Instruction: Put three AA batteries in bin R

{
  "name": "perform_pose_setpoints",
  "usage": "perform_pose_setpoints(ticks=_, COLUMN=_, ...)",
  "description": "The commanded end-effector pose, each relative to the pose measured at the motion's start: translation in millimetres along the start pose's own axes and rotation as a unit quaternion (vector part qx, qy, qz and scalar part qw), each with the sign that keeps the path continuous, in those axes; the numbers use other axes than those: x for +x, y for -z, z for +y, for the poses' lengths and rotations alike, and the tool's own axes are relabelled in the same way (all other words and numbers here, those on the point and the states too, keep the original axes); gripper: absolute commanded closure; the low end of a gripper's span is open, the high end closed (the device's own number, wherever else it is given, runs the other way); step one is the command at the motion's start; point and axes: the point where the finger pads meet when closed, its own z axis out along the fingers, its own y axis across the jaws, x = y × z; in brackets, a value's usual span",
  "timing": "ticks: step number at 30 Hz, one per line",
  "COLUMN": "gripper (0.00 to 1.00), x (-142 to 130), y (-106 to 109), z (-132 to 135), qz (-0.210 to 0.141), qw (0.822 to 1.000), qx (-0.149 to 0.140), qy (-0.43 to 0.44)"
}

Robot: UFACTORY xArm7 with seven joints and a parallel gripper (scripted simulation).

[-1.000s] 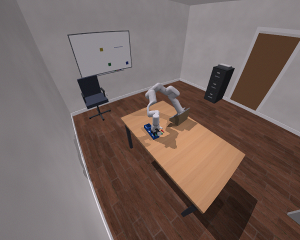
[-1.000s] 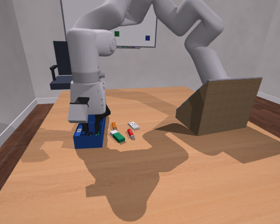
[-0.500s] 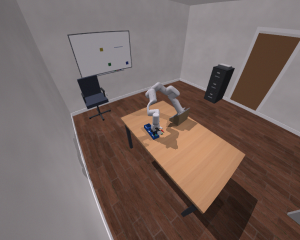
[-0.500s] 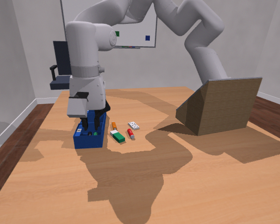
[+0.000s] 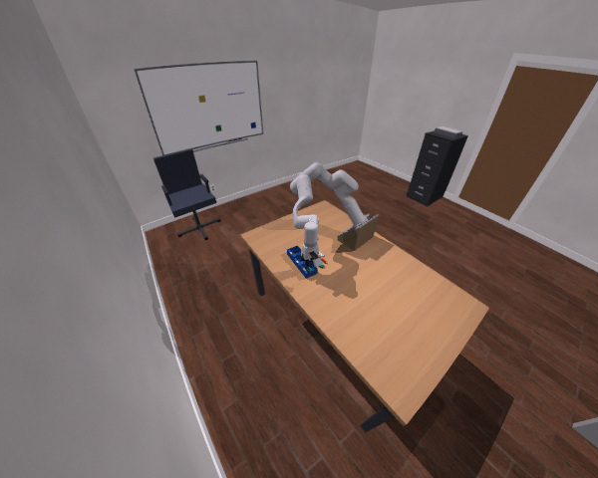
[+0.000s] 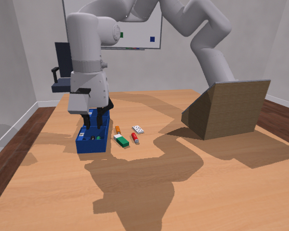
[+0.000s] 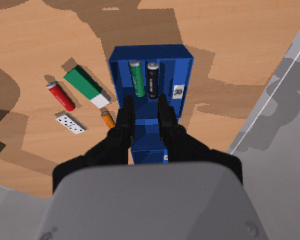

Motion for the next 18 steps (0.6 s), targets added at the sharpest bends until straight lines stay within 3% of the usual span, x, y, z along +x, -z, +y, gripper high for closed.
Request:
perform_pose_setpoints(ticks=1, gripper=0.72, x=1.1, y=4.4, z=0.8, qz=0.001, qw=1.0, qx=-0.002, qy=0.0)
perform_pose_setpoints(ticks=4, gripper=0.72, x=0.8, y=4.5, z=0.7, qz=0.001, qw=1.0, qx=-0.002, qy=0.0)
perform_pose_setpoints(ticks=9, gripper=0.72, x=-6.5, y=6.7, z=-40.3, qz=0.001, qw=0.996, qx=-0.002, qy=0.094)
perform_pose_setpoints(ticks=18, gripper=0.72, x=-16.8, y=9.8, z=-97.6, qz=0.001, qw=0.995, qx=-0.001, qy=0.095)
